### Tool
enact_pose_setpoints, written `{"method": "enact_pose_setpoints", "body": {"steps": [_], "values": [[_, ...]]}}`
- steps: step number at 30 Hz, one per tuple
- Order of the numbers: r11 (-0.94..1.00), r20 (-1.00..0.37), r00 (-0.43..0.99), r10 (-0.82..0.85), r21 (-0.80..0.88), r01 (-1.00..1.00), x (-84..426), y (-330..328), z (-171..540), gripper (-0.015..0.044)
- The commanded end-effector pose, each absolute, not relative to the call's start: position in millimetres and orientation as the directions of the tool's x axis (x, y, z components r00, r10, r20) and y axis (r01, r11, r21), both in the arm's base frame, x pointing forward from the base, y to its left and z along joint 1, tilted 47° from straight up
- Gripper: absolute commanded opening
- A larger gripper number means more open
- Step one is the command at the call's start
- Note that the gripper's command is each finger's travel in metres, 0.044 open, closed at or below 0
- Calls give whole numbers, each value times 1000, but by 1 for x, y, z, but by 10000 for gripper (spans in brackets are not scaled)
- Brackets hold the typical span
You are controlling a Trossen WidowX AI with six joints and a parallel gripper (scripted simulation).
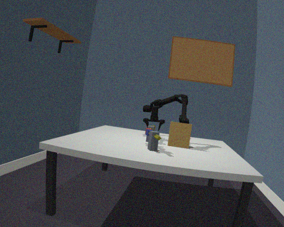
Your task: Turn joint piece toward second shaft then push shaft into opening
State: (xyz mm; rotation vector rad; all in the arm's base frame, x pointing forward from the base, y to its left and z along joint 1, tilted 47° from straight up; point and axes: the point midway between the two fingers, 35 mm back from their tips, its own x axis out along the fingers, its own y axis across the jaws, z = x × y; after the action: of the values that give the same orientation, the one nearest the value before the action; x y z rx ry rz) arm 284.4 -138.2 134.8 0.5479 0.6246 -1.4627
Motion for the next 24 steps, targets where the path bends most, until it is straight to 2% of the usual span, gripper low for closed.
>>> {"method": "enact_pose_setpoints", "body": {"steps": [1, 14, 23, 24], "values": [[44, -682, 4, -731, -41, 998, 284, -141, 132, 440], [44, -682, 4, -731, -41, 998, 284, -141, 132, 102], [44, -682, 4, -731, -41, 998, 284, -141, 132, 102], [44, -682, 4, -731, -41, 998, 284, -141, 132, 76]]}}
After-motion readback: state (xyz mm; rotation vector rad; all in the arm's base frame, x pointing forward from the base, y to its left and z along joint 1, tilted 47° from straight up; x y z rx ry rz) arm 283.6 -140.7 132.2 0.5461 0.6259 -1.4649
